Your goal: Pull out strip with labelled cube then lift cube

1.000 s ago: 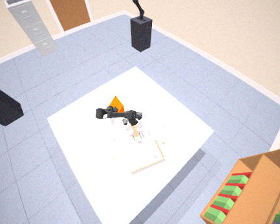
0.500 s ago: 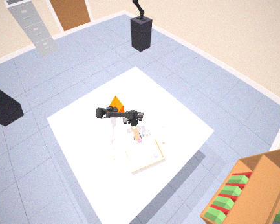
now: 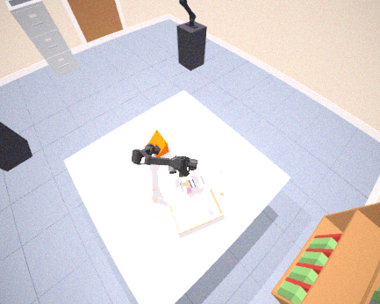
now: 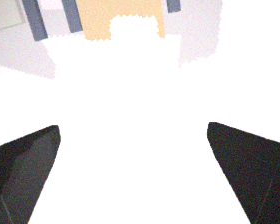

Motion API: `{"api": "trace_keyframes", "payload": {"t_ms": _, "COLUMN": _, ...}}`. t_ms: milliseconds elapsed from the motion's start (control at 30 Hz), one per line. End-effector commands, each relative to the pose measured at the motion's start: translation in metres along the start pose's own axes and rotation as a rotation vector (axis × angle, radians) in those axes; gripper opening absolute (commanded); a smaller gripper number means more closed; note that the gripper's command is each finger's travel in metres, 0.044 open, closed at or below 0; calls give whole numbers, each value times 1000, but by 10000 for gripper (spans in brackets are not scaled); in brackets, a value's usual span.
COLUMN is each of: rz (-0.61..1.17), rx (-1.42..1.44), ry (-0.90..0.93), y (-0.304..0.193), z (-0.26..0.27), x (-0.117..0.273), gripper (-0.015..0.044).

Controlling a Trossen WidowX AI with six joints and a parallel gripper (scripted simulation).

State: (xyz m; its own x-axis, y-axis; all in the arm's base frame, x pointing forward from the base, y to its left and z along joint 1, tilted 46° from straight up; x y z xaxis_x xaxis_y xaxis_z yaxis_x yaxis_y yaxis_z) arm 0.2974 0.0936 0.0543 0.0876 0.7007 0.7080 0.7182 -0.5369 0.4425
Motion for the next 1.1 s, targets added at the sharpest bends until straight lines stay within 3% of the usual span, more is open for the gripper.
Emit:
{"api": "trace_keyframes", "payload": {"t_ms": 0, "rz": -7, "rx": 2, "ry": 2, "y": 14, "z": 6, "x": 2, "gripper": 440}}
{"api": "trace_keyframes", "payload": {"t_ms": 1067, "rz": -10, "rx": -1, "ry": 3, "y": 106, "z": 43, "x": 16, "gripper": 440}}
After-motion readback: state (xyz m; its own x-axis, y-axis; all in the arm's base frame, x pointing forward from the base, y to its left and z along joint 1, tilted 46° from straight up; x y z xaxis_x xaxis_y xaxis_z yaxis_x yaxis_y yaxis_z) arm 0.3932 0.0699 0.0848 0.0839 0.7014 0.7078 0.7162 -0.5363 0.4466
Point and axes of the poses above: the point midway between the two fingers, 35 mm back from their tips, its own x axis back along the fingers, its own z axis across the jaws, y = z × x, the point moved 9 cm from there along x, back along the fingers, and after that the axes turned 12 degrees about -x, right-handed, at the moved point
